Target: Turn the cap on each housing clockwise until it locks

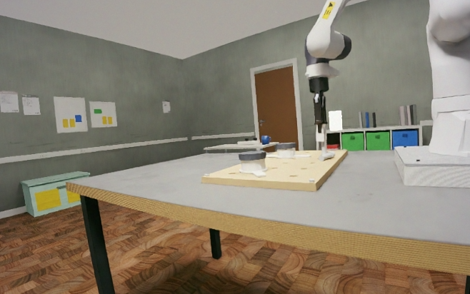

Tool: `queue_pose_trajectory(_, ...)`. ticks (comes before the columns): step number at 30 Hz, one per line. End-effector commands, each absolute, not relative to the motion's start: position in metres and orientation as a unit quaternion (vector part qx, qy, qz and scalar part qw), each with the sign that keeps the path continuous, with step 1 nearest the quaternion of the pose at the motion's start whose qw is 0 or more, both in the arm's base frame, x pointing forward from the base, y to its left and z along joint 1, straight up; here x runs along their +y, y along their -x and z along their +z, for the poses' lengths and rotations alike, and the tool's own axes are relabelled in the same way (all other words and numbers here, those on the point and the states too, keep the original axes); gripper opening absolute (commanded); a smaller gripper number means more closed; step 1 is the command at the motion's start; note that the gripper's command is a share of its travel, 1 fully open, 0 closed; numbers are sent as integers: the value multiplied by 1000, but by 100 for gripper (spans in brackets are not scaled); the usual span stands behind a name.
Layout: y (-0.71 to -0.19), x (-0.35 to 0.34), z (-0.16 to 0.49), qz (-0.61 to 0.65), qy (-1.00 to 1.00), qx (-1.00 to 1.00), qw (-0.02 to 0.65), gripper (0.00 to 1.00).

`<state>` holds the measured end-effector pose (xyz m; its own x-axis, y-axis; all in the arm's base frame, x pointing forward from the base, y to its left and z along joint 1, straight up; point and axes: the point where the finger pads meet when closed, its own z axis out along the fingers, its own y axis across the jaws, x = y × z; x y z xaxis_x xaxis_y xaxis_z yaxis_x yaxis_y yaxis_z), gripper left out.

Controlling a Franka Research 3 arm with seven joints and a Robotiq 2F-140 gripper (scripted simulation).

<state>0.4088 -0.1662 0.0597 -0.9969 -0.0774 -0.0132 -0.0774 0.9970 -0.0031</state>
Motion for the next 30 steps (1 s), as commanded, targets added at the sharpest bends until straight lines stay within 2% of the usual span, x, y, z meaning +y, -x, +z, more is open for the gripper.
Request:
queue_pose_trajectory(1,-405,-166,67,0,30,1000,0,36)
queue_pose_trajectory(30,-405,-166,107,0,30,1000,0,36)
